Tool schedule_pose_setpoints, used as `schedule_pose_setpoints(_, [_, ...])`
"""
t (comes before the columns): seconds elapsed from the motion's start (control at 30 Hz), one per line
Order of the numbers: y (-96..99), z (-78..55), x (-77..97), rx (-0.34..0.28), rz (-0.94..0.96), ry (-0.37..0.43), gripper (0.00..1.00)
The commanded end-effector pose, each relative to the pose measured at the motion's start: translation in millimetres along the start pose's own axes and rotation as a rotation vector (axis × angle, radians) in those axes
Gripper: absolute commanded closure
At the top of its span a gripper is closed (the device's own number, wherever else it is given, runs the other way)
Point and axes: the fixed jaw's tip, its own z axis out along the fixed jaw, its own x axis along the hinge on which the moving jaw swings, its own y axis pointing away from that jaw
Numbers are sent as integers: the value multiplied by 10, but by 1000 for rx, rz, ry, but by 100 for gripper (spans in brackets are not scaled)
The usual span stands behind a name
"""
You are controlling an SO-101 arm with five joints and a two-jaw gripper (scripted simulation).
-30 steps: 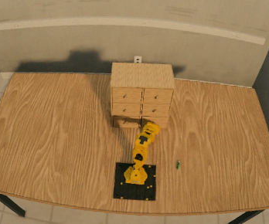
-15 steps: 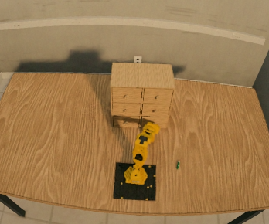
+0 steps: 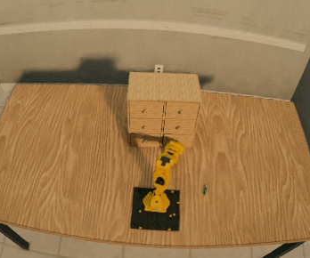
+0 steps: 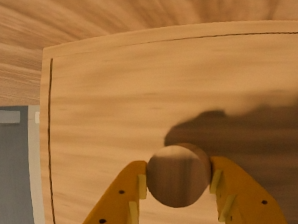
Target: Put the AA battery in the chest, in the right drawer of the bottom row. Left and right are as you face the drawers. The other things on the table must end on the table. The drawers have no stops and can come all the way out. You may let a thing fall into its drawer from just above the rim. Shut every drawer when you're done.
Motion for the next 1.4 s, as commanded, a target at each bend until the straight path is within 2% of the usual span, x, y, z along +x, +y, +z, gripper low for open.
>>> schedule_pose_setpoints(0.0, [-47,21,8,14,0,-5,100])
schedule_pose_setpoints(1.2, [-5,-3,7,2,1,3,100])
schedule_pose_setpoints(1.37, [-5,-3,7,2,1,3,96])
